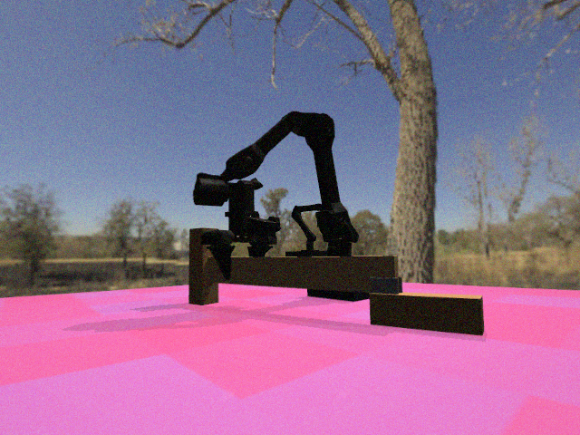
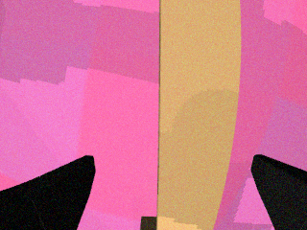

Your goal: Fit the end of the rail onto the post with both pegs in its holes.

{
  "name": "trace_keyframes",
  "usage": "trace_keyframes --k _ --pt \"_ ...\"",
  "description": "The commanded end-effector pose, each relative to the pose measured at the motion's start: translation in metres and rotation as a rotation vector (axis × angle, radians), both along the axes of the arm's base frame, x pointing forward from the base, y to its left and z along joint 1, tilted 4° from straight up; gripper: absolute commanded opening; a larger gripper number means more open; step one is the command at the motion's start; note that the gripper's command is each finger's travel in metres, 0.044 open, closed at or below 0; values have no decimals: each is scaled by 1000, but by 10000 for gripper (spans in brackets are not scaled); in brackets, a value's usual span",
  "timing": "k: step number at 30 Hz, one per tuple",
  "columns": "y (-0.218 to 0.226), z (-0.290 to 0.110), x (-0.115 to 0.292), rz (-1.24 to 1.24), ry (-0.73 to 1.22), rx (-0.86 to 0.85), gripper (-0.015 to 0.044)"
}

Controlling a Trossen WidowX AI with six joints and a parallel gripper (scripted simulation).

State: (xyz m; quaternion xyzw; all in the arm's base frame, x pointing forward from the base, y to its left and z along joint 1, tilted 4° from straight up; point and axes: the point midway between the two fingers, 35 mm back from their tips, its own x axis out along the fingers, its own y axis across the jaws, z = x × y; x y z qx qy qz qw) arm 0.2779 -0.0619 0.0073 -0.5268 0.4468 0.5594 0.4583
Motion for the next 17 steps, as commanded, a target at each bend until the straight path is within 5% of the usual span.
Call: trace_keyframes --k 1,17 --pt "6 7 -1 0 -1 -1 440" --pt "29 31 -5 2 -7 -2 440"
